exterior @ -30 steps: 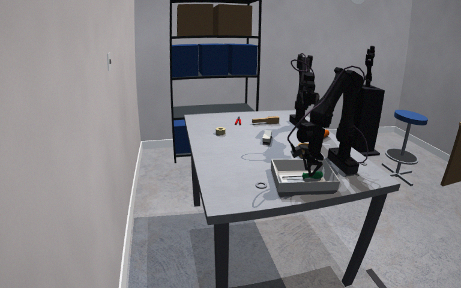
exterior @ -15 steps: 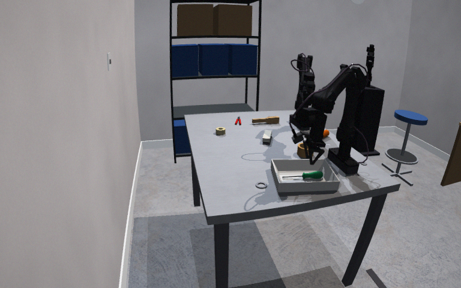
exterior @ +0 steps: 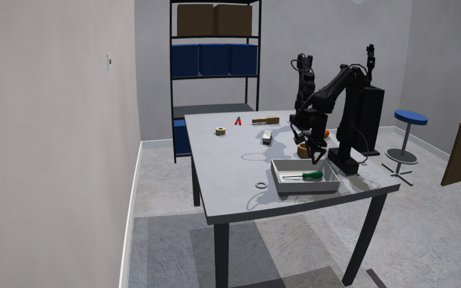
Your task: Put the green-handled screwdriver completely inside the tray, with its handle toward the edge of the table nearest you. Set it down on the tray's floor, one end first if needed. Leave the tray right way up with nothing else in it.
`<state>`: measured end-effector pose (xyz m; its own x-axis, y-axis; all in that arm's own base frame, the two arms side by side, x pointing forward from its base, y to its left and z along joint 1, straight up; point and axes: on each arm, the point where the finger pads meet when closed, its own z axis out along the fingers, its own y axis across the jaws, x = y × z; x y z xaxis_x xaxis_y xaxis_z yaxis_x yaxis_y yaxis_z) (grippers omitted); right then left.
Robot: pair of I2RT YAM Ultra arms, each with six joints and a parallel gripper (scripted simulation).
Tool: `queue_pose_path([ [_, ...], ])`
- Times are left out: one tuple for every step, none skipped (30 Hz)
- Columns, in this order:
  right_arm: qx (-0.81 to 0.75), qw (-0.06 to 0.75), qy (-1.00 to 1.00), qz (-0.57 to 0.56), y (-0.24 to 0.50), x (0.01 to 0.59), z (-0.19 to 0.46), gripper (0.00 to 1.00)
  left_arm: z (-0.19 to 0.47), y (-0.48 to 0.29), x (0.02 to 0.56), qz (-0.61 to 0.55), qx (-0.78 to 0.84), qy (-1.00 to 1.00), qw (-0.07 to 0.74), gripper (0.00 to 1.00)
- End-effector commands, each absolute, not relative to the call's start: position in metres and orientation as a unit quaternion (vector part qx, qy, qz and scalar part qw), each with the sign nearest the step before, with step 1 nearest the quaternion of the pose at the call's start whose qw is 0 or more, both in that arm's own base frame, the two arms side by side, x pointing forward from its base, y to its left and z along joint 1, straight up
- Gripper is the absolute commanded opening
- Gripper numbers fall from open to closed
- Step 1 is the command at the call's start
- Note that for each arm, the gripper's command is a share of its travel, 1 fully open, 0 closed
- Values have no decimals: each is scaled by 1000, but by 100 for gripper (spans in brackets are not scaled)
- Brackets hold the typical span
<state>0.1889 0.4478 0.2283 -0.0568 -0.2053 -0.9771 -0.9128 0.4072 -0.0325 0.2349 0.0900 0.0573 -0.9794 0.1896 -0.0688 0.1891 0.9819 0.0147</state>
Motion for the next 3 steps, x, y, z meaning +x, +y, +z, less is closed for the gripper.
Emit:
queue_pose_path([
  [-426,543,641,338,448,189,240,65,59,88,234,1,98,995,30,65],
  [-426,543,641,338,448,189,240,65,59,88,234,1,98,995,30,65],
  [-426,543,641,338,448,189,240,65,59,88,234,1,98,995,30,65],
])
